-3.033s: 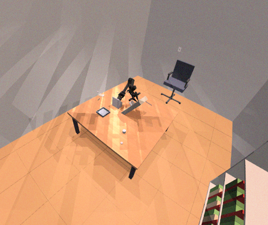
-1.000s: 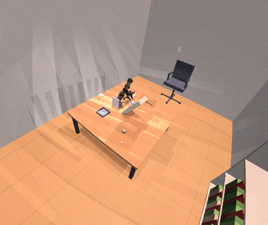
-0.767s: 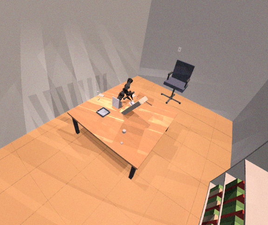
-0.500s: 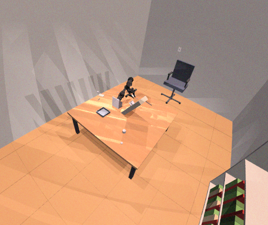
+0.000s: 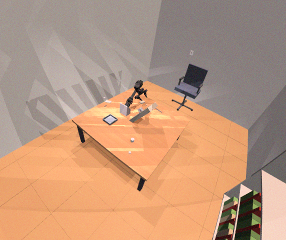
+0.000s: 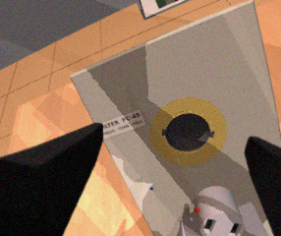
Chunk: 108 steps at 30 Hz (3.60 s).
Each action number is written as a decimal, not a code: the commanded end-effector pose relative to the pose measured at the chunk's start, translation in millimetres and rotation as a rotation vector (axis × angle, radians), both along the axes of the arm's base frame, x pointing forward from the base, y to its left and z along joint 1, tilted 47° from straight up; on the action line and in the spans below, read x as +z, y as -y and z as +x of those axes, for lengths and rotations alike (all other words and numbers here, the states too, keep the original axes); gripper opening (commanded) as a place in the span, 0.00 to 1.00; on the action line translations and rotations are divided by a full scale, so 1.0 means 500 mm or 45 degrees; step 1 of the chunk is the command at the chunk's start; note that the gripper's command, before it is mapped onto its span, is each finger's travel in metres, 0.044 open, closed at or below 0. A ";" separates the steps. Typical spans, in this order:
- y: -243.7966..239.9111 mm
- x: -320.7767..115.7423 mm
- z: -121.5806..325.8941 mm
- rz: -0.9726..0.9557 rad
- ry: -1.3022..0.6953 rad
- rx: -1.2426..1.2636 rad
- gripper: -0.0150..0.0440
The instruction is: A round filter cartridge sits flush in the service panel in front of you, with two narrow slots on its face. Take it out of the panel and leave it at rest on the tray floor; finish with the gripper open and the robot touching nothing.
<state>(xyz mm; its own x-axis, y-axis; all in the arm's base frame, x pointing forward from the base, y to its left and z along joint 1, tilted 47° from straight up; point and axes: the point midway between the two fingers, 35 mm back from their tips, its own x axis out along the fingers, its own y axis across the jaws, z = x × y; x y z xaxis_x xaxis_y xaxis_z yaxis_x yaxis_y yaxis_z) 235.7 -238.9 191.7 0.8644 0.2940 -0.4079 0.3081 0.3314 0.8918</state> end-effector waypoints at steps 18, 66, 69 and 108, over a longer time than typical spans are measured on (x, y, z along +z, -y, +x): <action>-0.176 -0.169 -0.058 -0.357 -0.119 0.711 0.77; -0.224 -0.223 -0.004 -0.365 -0.118 0.715 0.39; -0.213 -0.213 0.004 -0.363 -0.117 0.714 0.26; -0.002 -0.187 -0.073 -0.350 -0.128 0.697 0.25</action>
<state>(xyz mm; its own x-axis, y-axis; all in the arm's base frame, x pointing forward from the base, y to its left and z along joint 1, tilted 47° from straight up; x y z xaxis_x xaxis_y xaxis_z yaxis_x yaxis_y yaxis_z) 199.9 -225.9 113.1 0.5724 0.5581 -0.6007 0.1183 0.6686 0.7341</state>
